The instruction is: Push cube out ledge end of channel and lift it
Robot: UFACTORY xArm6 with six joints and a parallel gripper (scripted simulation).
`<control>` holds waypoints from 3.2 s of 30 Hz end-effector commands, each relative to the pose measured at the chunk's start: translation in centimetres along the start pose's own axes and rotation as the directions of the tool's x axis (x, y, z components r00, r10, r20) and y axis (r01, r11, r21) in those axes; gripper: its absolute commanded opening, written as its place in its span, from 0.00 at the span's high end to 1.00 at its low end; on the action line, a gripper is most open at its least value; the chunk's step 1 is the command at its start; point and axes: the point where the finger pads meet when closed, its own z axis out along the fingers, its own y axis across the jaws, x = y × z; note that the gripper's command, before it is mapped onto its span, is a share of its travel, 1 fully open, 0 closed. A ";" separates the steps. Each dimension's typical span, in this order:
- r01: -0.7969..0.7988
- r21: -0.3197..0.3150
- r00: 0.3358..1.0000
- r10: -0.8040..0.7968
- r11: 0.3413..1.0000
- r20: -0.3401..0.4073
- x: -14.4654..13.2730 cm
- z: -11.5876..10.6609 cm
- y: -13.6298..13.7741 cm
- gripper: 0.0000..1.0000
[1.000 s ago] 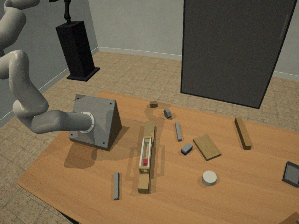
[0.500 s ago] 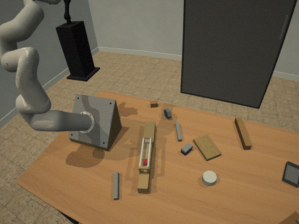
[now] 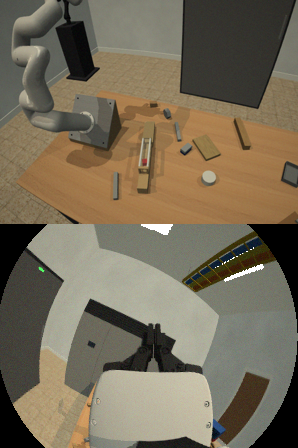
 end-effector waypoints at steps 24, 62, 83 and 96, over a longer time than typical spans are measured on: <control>-0.440 0.030 0.597 0.267 0.898 0.757 -34.0 3.1 -21.4 1.00; 0.291 -0.722 -0.673 0.670 0.628 0.312 -73.0 -27.2 -33.9 1.00; 0.392 -0.703 -0.678 0.703 0.594 0.215 -74.5 -30.1 -34.1 1.00; 0.392 -0.703 -0.678 0.703 0.594 0.215 -74.5 -30.1 -34.1 0.62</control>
